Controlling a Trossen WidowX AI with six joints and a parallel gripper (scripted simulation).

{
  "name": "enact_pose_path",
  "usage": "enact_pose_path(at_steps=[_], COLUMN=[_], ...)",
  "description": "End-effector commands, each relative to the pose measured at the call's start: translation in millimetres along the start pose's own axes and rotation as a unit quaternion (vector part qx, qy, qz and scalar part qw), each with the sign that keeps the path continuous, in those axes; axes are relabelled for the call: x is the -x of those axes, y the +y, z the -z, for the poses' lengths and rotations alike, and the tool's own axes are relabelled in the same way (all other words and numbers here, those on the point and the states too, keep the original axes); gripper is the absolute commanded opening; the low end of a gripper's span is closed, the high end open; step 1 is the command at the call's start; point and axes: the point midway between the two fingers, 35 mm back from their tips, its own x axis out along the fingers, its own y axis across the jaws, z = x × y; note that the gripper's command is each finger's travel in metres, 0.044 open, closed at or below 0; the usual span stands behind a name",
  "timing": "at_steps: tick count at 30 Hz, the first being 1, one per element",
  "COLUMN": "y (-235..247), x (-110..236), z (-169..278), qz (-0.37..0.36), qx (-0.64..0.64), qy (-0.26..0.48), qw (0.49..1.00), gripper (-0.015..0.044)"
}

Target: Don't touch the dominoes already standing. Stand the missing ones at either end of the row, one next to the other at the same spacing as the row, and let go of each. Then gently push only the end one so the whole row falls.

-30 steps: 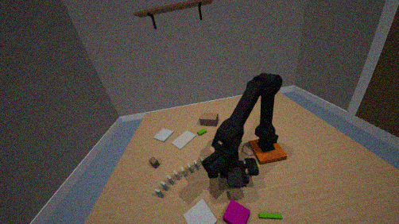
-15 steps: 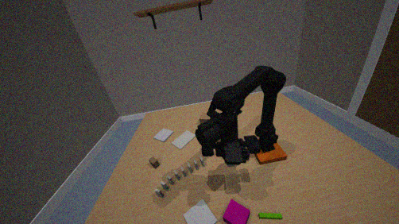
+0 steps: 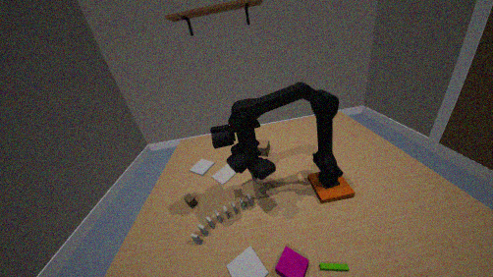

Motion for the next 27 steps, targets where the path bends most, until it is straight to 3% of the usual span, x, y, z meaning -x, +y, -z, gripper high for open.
enact_pose_path(at_steps=[1,9,27], y=[-20,-20,-24], x=[3,0,-83], z=[3,2,-5], qz=[-0.001,-0.001,-0.001], qx=[-0.067,-0.067,-0.067], qy=[-0.005,-0.005,-0.005], qw=[0.998,0.998,0.998], gripper=[0.0107,0.0107,0.0107])
